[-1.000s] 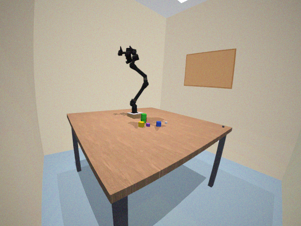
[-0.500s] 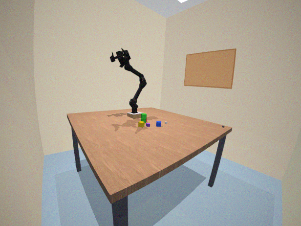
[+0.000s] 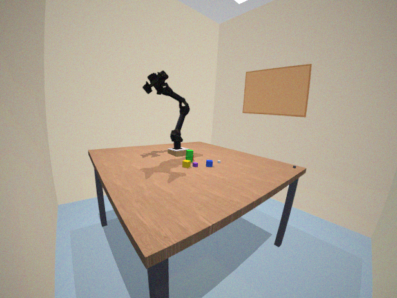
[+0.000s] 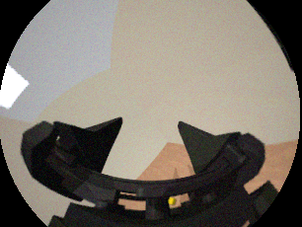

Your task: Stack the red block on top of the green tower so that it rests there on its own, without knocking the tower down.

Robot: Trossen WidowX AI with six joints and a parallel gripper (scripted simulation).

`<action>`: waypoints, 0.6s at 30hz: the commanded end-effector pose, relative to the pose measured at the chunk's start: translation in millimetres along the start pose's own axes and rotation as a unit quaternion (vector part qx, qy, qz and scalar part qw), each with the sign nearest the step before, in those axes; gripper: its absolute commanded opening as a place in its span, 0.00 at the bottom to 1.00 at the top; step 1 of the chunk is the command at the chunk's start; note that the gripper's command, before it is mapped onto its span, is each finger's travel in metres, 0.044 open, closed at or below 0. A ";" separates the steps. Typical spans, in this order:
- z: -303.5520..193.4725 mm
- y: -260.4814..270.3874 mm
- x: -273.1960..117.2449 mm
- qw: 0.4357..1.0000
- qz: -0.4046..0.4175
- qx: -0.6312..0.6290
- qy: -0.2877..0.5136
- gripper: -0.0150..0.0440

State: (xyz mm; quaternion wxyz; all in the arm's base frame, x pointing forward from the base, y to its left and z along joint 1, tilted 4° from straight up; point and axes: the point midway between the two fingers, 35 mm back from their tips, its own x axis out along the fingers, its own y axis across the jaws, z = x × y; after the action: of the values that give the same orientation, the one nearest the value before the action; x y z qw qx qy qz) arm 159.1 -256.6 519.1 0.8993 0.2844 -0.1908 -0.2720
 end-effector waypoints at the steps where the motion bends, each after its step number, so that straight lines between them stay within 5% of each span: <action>1: -30.4 -8.1 14.4 0.999 -0.013 0.028 0.041 1.00; 18: -210.4 -37.1 36.9 0.950 -0.099 0.065 0.290 1.00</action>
State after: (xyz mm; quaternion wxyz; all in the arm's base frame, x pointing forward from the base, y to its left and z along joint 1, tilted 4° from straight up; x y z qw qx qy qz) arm 264.5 -231.2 373.0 0.8708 0.4197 0.0356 -0.2535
